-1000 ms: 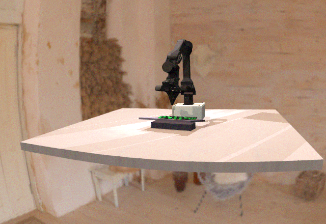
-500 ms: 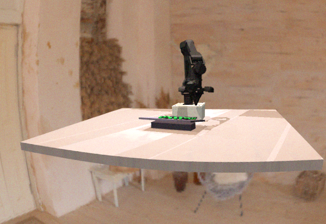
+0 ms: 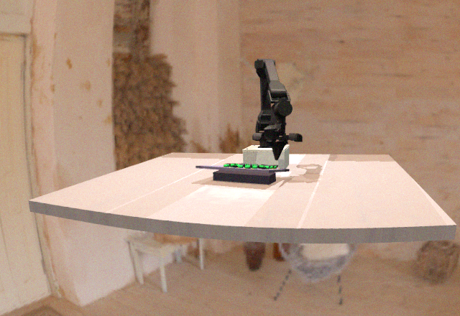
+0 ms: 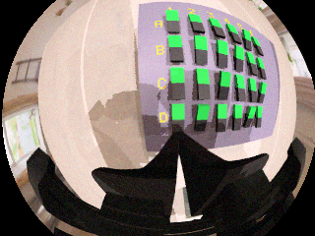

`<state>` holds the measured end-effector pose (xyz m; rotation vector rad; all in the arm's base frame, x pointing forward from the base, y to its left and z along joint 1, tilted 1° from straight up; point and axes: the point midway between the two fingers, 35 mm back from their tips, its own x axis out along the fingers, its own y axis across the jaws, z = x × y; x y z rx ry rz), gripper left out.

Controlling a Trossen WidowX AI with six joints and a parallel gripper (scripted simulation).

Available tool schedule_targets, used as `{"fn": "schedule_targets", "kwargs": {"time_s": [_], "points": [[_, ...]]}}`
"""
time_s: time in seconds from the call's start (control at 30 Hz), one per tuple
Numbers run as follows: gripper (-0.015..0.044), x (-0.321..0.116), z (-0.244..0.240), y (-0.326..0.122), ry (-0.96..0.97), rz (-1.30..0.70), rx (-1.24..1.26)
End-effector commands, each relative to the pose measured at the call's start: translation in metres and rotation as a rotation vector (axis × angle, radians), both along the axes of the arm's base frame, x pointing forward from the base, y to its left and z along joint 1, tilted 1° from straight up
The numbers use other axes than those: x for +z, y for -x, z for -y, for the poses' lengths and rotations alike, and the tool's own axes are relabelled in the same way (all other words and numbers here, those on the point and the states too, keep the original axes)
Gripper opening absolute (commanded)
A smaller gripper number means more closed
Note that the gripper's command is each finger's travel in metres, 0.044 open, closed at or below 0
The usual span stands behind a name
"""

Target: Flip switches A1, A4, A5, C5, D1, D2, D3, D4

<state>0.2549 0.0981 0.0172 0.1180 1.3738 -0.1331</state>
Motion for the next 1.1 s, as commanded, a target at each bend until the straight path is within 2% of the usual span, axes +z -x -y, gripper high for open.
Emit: {"fn": "schedule_targets", "kwargs": {"time_s": [0.0, 1.07], "points": [[0.0, -0.006, 0.002, 0.002, 0.009, -0.006, -0.003], [0.0, -0.018, 0.002, -0.001, 0.009, -0.006, -0.003]]}}
